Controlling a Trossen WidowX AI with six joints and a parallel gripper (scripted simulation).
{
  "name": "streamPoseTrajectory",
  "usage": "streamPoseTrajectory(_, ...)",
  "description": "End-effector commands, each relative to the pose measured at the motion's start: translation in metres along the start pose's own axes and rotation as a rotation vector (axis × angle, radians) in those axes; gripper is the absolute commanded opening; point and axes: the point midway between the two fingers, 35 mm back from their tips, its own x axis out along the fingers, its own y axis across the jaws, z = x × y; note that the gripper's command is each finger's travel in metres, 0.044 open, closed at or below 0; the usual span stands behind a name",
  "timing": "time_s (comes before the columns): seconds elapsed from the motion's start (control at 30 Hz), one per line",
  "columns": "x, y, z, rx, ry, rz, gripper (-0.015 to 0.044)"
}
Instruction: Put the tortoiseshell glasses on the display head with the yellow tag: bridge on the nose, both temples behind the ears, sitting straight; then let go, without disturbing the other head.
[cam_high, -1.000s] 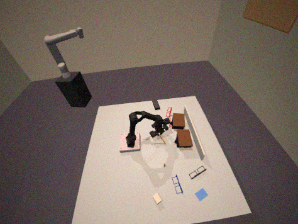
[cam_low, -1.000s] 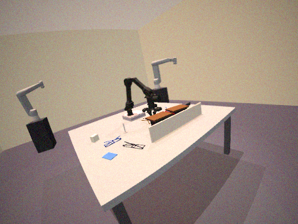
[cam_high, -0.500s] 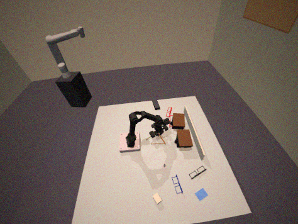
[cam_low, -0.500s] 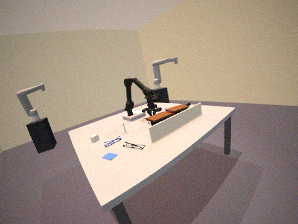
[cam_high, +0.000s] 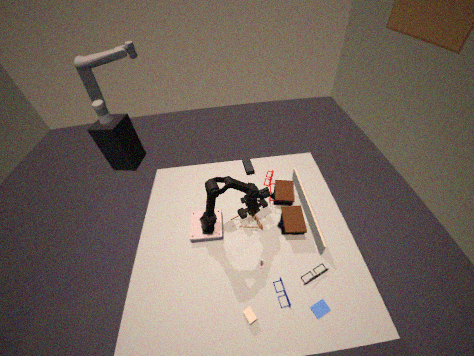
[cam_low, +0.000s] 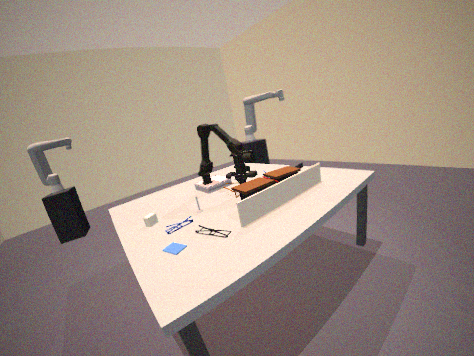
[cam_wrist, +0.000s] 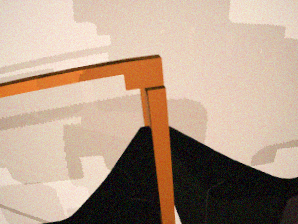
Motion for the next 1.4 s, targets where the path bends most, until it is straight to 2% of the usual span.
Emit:
streamPoseTrajectory(0.0,0.0,0.0,0.0,0.0,0.0,-0.001,0.0)
streamPoseTrajectory(0.17,-0.01,-0.002,0.0,0.0,0.0,-0.001,0.0)
streamPoseTrajectory(0.67,-0.101,-0.001,0.0,0.0,0.002,-0.002,0.0)
streamPoseTrajectory(1.0,-0.102,0.0,-0.004,0.0,0.003,-0.002,0.0)
streamPoseTrajectory(1.37,-0.103,0.0,-0.058,0.0,0.006,-0.001,0.0)
